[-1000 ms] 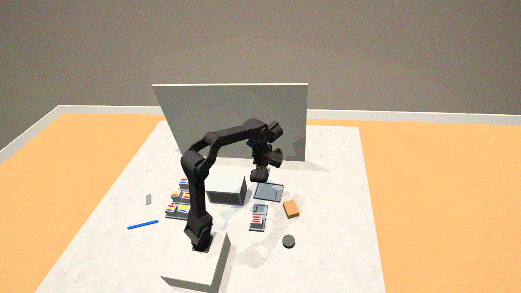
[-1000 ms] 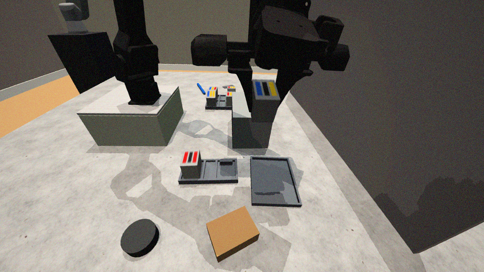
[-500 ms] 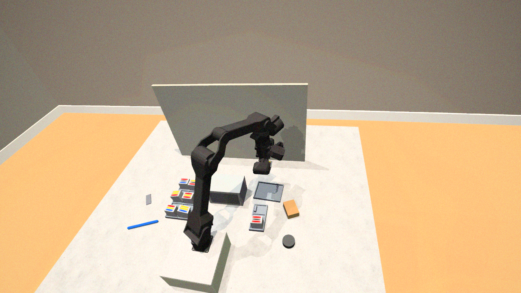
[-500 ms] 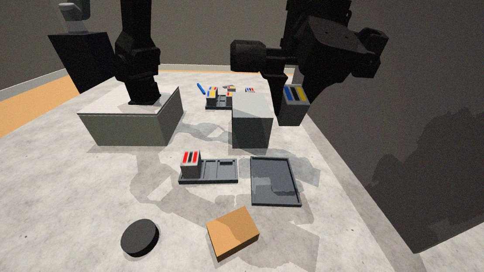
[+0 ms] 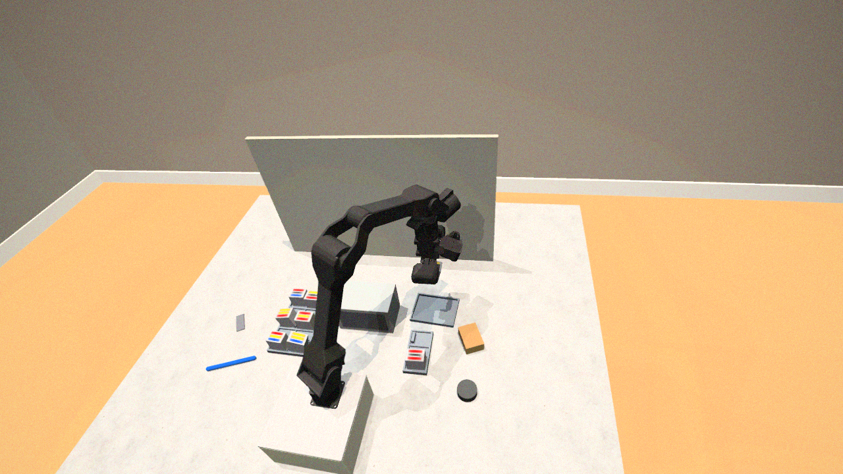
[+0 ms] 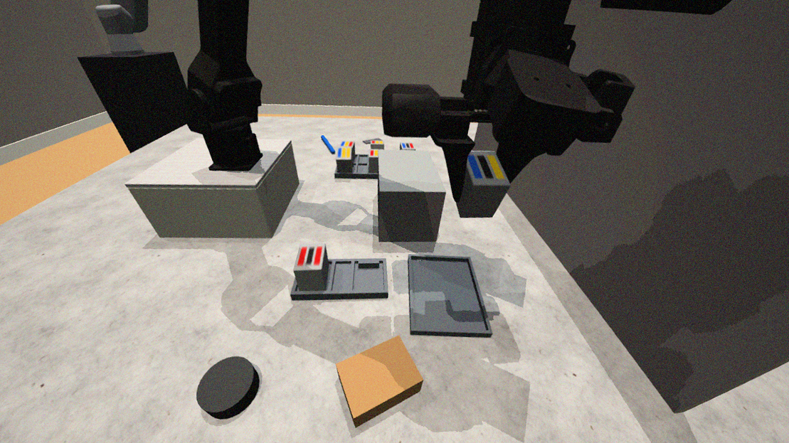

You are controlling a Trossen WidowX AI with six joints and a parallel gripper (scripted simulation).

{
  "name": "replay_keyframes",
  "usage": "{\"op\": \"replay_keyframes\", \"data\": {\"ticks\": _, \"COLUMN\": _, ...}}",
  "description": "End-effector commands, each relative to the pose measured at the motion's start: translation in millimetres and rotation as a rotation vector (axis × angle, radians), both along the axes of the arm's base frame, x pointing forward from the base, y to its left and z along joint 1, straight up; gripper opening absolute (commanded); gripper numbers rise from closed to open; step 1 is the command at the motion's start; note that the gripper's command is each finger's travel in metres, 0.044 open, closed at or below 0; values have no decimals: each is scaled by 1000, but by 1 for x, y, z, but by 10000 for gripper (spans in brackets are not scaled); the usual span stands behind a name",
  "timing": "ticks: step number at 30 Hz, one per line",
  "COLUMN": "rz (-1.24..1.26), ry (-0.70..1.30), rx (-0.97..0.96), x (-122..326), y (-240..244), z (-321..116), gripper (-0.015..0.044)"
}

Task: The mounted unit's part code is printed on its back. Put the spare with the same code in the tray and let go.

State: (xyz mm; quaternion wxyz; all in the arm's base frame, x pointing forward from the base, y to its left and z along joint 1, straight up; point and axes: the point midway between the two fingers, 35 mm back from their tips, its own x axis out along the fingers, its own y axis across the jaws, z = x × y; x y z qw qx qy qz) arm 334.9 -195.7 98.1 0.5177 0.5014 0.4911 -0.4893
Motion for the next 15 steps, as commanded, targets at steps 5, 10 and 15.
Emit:
{"op": "replay_keyframes", "data": {"ticks": 5, "rz": -3, "ry": 10, "rx": 4, "x": 1, "y": 0, "z": -13, "gripper": 0}}
{"op": "replay_keyframes", "data": {"ticks": 10, "rz": -3, "ry": 10, "rx": 4, "x": 1, "y": -1, "z": -19, "gripper": 0}}
{"op": "replay_keyframes", "data": {"ticks": 15, "rz": -3, "ry": 10, "rx": 4, "x": 2, "y": -1, "z": -25, "gripper": 0}}
